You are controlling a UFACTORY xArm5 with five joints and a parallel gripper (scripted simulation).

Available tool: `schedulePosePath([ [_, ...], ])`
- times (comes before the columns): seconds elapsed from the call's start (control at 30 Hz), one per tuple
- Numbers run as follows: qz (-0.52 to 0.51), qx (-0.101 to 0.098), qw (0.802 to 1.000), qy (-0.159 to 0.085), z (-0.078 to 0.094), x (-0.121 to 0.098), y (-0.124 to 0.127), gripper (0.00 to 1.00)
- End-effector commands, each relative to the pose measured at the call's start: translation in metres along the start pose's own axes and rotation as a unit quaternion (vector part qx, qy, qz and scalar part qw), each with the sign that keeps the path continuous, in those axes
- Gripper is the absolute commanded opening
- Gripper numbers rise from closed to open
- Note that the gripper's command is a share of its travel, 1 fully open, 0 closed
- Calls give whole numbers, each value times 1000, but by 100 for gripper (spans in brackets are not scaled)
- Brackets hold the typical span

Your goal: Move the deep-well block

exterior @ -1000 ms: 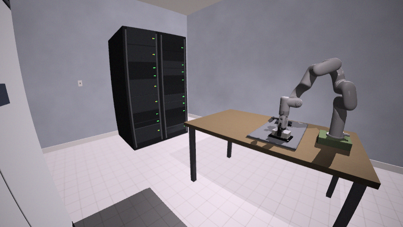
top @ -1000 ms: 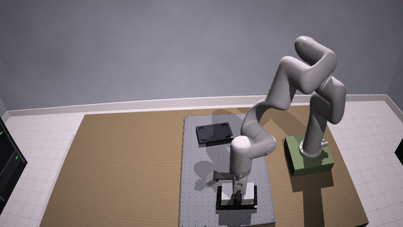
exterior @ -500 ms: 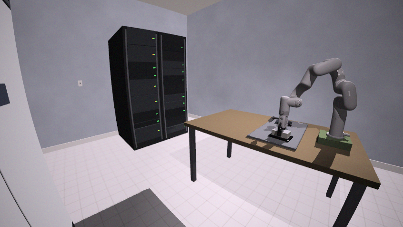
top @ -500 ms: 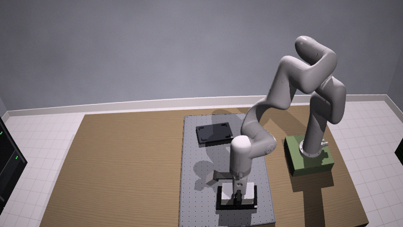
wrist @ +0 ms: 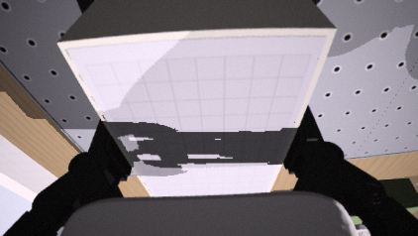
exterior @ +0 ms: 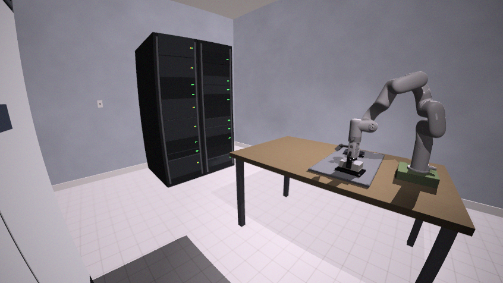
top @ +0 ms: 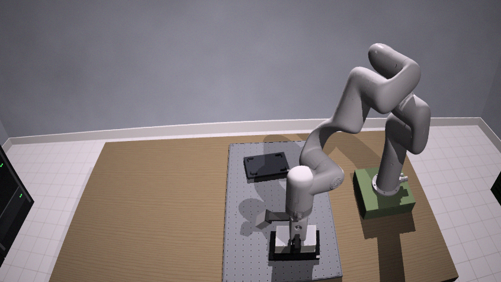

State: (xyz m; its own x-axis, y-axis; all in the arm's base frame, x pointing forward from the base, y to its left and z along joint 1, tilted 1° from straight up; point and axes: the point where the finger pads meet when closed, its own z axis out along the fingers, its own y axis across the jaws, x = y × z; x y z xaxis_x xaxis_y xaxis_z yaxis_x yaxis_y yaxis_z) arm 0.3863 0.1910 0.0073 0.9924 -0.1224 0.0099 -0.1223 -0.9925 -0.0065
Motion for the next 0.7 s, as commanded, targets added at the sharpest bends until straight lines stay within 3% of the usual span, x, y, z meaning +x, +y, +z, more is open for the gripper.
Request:
schedulePosePath([
  [0.0, 0, 1, 1000, 2, -4, 1, -1, 0],
  [0.67, 0, 1, 1000, 2, -16, 1, -1, 0],
])
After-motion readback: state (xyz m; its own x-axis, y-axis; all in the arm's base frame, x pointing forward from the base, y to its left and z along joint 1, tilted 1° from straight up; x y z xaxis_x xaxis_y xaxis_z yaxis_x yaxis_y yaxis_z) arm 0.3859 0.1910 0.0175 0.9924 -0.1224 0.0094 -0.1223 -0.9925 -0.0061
